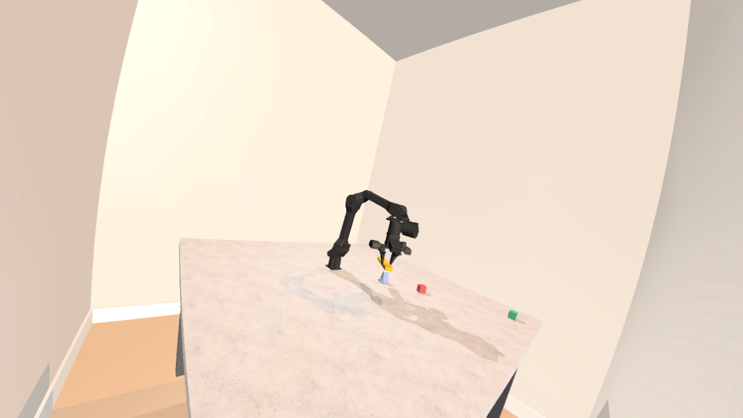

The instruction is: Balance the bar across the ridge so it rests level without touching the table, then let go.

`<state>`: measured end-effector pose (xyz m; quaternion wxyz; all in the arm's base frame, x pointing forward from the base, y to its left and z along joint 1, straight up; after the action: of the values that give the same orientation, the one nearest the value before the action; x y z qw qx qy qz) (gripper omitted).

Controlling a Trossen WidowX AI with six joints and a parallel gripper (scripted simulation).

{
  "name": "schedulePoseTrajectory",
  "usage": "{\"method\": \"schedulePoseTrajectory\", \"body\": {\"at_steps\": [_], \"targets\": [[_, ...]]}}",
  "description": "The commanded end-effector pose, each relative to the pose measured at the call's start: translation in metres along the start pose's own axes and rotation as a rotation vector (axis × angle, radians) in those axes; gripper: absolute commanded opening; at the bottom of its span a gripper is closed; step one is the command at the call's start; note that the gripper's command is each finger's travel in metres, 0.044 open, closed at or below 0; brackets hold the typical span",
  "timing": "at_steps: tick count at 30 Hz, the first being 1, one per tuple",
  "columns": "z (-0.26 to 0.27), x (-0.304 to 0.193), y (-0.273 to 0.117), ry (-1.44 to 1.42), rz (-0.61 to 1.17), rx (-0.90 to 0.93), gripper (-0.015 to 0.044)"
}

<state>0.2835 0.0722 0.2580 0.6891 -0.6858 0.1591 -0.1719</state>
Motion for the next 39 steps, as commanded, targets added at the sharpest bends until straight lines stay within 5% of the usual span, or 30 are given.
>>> {"method": "schedulePoseTrajectory", "body": {"at_steps": [1,19,39], "targets": [[0.01,-0.013,-0.001,-0.04,-0.003,0.01,0.0],[0.05,-0.067,-0.001,-0.238,0.001,0.014,0.0],[0.054,-0.069,0.024,-0.244,0.001,0.014,0.0]]}}
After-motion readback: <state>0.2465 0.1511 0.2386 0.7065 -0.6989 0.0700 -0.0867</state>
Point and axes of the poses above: the point midway between the two fingers, 35 mm back from their tips, its own y axis out along the fingers, its own z axis across the jaws, x = y × z, the point moved 10 cm from there along -y, back along the fingers, and after that the axes turned 5 degrees about -y, right-handed, at the moved point
